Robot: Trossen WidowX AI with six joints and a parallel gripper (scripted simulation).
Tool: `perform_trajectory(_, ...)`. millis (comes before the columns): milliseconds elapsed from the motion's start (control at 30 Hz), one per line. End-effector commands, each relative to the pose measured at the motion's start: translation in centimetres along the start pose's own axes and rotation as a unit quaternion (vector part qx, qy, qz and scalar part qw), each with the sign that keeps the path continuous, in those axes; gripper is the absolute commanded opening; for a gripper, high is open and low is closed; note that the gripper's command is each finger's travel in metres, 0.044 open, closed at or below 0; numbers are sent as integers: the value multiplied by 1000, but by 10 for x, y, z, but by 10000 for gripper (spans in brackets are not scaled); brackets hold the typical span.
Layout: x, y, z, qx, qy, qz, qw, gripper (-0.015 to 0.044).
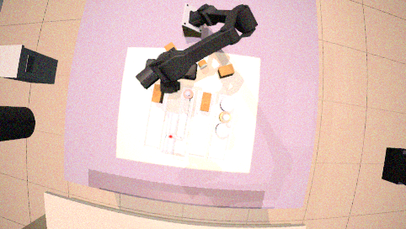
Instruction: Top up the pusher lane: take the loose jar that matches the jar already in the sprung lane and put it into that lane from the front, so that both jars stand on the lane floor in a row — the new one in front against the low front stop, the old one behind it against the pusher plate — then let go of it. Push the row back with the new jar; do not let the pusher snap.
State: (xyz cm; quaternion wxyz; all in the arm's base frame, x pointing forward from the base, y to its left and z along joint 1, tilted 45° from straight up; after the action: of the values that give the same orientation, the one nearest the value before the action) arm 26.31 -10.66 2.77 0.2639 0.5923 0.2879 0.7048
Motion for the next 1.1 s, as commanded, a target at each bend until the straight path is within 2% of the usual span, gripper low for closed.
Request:
perform_trajectory(0,17,-11,10,0,-7,1,1000,0)
perform_trajectory(333,58,-39,30,-1,-27,7,1000,0)
perform_trajectory(700,59,-63,31,-1,-27,7,1000,0)
perform_trajectory(1067,59,-64,33,-1,-27,7,1000,0)
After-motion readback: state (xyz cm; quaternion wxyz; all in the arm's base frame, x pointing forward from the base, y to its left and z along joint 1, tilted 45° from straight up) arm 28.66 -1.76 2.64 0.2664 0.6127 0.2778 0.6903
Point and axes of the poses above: the point midway between the two fingers, 35 mm back from their tips, its own y axis back along the fingers, its own x axis across the jaws, z = x × y, the point moved 2 cm from there along y, back along the fingers, and after that the axes turned 11 degrees about y, right-handed, at the moved point
